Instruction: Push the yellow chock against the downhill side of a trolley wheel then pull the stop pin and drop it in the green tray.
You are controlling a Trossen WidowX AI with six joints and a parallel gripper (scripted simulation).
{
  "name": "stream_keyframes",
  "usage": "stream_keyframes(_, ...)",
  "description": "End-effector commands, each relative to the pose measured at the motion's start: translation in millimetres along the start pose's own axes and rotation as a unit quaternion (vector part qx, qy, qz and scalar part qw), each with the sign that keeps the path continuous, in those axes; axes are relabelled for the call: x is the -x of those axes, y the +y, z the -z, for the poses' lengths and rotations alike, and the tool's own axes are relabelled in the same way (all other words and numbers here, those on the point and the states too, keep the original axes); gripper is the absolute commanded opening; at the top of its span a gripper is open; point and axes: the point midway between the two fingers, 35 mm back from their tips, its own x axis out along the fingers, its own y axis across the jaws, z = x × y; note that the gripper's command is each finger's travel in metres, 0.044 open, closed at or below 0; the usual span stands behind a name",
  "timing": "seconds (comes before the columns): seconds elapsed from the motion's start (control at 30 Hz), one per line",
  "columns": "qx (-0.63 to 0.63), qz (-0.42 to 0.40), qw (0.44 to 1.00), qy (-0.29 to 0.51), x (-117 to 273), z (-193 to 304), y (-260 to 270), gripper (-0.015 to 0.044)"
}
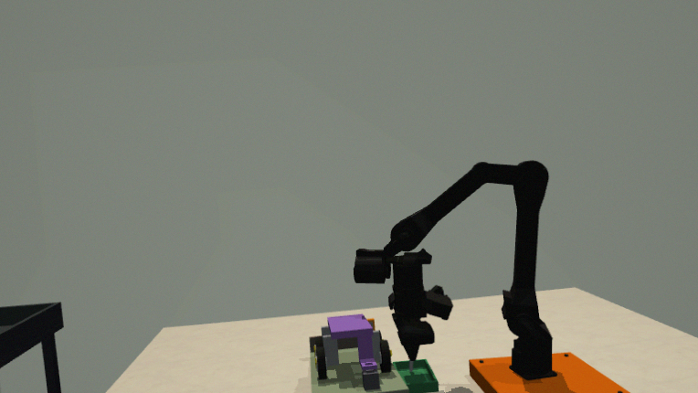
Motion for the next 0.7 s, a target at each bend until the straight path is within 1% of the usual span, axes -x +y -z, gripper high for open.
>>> stream_keyframes(0.0, -0.002, -0.003, 1.000, -0.001, -1.4, -0.5, -2.7, 0.0190)
stream_keyframes(0.67, -0.002, -0.002, 1.000, -0.001, -6.1, 0.2, -15.9, 0.0190)
